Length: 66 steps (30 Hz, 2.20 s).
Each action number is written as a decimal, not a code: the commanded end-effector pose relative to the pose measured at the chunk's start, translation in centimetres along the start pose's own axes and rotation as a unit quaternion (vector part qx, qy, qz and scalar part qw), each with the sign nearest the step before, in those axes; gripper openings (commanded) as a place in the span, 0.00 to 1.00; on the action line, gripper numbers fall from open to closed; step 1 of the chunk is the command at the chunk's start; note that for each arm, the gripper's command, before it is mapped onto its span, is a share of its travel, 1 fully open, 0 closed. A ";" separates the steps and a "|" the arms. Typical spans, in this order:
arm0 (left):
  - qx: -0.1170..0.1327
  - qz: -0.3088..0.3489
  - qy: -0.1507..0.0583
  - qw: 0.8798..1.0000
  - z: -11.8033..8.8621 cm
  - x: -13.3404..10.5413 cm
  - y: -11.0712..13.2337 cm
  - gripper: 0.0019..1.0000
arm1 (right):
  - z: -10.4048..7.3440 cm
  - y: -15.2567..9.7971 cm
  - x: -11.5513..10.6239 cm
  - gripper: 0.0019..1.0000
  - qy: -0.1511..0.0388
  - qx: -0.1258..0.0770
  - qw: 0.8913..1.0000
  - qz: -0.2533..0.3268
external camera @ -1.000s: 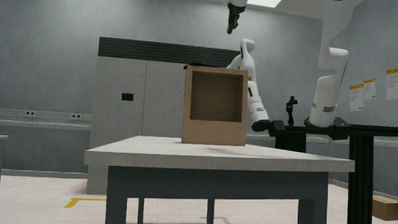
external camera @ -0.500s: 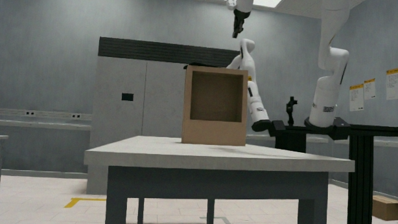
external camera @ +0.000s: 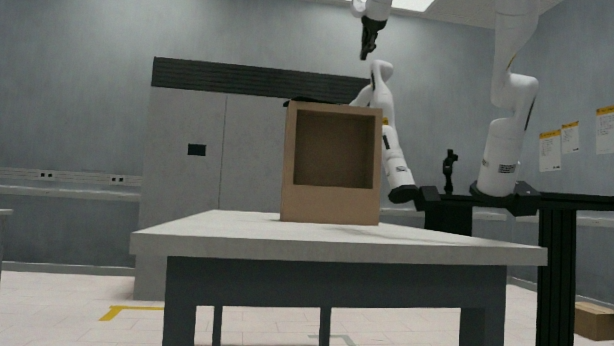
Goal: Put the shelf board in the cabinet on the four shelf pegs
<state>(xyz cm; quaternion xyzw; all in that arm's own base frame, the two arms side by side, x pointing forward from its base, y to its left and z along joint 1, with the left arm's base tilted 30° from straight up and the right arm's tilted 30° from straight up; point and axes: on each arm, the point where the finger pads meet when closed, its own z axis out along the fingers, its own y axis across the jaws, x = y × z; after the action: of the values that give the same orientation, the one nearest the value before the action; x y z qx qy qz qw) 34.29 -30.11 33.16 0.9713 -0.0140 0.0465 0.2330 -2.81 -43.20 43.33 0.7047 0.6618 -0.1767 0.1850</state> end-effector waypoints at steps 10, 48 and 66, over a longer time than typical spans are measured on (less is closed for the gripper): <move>0.010 0.001 -0.001 1.000 0.1 0.0 0.1 0.10 | 0.0 0.0 0.0 1.00 -0.001 0.000 1.000 0.000; 0.144 0.001 0.001 0.990 0.7 0.0 0.4 0.10 | 0.0 0.0 0.0 1.00 -0.001 0.000 1.000 0.000; 0.144 0.001 0.001 0.990 10.9 0.0 4.2 0.10 | 0.0 0.0 0.0 1.00 -0.001 0.000 1.000 0.000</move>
<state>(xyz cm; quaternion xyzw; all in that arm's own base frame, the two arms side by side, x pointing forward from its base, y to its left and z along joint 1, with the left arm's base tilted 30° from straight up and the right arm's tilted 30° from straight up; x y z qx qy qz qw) 34.59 -37.07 26.82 0.9944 -0.0094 0.0471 0.0936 -2.81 -43.20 43.33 0.7047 0.6618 -0.1767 0.1850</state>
